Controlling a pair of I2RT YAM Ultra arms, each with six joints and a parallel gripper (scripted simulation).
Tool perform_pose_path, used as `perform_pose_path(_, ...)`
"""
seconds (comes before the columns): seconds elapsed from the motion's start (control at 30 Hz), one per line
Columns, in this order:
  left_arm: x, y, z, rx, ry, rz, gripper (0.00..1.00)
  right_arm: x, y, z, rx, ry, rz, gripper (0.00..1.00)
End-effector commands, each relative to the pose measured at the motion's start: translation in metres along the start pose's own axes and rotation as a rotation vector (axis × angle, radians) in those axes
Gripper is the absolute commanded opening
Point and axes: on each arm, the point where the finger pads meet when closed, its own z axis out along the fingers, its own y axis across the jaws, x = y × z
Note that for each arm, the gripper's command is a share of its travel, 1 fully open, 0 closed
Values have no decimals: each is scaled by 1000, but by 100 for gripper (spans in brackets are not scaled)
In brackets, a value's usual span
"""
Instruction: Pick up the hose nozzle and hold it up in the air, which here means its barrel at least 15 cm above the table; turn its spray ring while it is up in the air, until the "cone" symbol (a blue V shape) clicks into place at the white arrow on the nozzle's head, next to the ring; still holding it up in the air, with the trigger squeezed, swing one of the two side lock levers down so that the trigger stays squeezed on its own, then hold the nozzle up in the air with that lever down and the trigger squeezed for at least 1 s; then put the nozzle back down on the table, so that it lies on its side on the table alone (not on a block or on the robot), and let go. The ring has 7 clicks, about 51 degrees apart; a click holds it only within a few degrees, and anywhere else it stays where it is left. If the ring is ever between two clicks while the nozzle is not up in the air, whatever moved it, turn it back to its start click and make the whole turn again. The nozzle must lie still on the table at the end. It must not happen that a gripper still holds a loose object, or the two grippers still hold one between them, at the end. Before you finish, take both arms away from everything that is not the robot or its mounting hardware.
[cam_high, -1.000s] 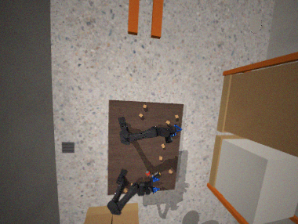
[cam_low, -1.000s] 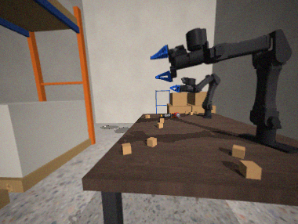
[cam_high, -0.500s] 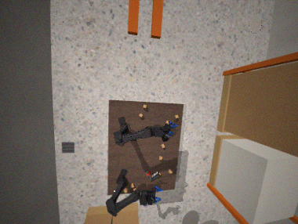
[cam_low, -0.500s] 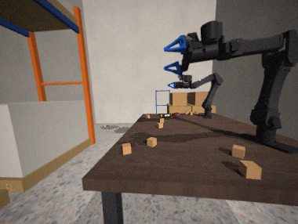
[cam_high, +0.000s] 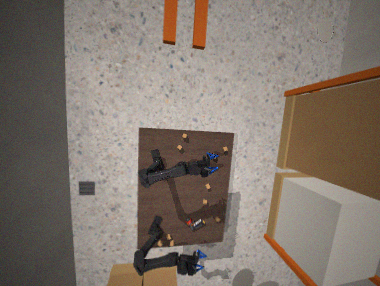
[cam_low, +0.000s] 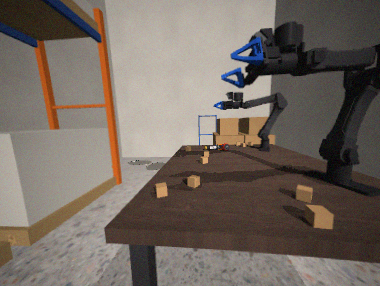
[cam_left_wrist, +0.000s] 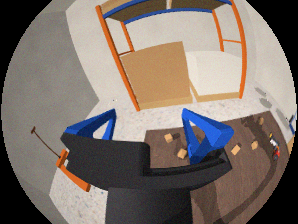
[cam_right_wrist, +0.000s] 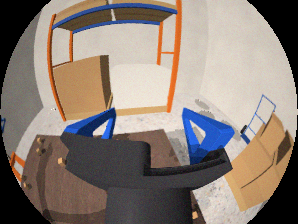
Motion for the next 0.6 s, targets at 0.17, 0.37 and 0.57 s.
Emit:
perform_pose_path(0.17, -11, 19, -29, -87, -33, -179, 100, -32, -38, -8, 33, -3, 32, 100)
perform_pose_path(0.37, 1, 35, -51, -163, -35, -309, 100, -48, -76, -25, 95, 7, 53, 100)
perform_pose_path(0.57, 5, 32, -54, -156, -36, -297, 100, -57, -87, -29, 126, -13, 49, 100)
